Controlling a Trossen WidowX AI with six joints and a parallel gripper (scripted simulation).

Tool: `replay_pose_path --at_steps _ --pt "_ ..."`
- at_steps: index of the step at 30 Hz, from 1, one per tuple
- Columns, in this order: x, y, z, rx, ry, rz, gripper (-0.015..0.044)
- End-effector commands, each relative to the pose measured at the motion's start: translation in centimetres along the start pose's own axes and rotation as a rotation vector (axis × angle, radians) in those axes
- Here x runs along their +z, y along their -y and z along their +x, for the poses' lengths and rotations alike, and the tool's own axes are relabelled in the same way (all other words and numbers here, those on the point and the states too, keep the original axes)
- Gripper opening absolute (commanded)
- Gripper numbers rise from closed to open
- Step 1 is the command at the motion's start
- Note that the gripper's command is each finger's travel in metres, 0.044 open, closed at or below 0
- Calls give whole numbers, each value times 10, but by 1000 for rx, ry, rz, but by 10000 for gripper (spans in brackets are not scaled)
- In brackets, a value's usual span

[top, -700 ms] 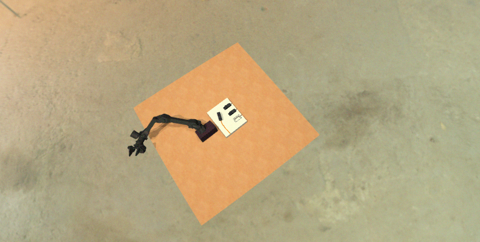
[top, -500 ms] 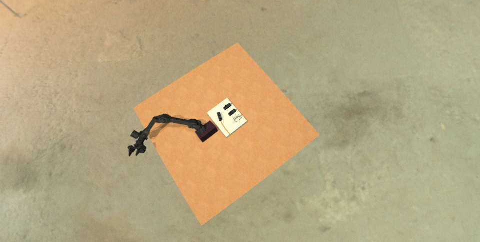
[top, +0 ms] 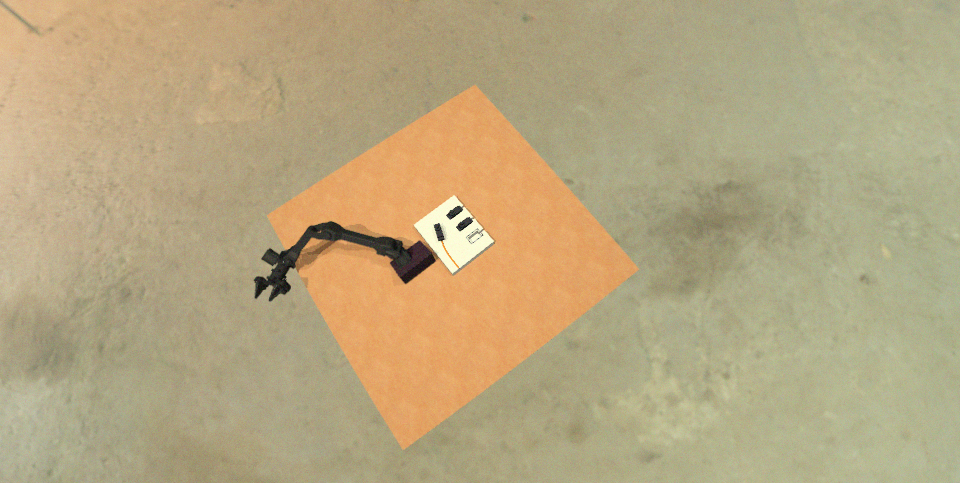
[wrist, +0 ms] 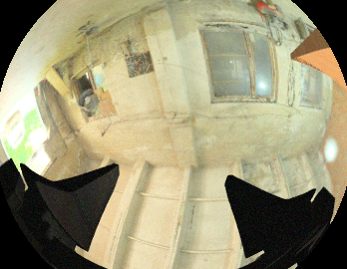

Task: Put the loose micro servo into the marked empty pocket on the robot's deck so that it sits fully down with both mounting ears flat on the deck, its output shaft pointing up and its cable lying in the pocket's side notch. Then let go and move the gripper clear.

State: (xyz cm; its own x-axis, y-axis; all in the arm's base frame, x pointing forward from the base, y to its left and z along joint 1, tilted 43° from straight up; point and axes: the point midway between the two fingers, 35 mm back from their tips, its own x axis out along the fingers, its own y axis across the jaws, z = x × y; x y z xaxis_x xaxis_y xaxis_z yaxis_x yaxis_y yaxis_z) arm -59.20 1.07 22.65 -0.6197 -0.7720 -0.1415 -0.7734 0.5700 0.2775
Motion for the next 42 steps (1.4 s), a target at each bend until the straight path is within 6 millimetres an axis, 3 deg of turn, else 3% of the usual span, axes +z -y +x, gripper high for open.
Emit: replay_pose_path --at_steps 1,20,42 --pt "-5 -10 -14 46 17 -51 440" --pt "-25 -47 -82 233 102 -270 440" --pt "-54 -78 -162 421 236 -524 440"
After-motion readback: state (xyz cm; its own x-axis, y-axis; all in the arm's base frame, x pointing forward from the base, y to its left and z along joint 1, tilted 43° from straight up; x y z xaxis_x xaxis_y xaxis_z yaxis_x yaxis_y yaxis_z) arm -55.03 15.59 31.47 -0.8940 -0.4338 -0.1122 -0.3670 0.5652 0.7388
